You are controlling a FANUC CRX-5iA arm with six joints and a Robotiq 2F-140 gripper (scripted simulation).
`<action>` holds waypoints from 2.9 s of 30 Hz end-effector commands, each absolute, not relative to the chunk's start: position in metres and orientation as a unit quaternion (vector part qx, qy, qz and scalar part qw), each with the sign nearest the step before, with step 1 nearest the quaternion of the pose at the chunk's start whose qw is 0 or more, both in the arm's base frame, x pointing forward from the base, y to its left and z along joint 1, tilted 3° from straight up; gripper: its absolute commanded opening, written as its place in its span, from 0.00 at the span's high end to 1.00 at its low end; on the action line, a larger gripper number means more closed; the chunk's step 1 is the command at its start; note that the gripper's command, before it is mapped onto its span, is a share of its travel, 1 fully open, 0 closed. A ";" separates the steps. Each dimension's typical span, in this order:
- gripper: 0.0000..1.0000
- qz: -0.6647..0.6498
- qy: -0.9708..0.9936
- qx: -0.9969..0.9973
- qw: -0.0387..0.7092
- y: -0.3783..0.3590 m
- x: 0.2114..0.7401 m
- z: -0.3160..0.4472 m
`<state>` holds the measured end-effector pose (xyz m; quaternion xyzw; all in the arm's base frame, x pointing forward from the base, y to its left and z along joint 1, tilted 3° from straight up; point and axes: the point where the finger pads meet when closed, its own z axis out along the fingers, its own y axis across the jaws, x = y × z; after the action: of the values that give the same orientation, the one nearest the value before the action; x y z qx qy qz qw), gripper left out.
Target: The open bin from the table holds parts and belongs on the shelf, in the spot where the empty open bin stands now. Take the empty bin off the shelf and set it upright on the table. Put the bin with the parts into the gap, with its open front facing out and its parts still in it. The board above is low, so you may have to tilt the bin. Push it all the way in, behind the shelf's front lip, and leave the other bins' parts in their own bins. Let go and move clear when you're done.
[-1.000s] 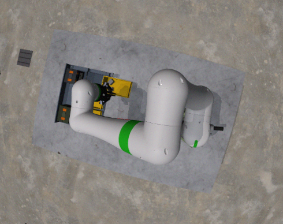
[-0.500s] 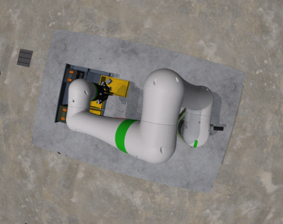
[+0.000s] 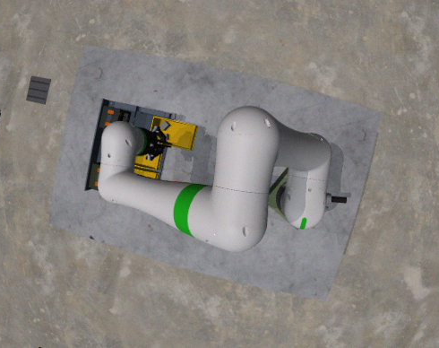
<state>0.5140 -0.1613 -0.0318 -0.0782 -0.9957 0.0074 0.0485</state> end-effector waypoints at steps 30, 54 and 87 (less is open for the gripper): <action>0.90 0.008 -0.996 -0.078 0.048 -0.165 0.537 -0.030; 0.90 0.008 -0.996 -0.078 0.048 -0.166 0.543 -0.030; 0.90 0.008 -0.996 -0.078 0.048 -0.166 0.543 -0.035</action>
<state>0.5421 -0.1658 -0.0351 -0.0782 -0.9957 0.0074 0.0486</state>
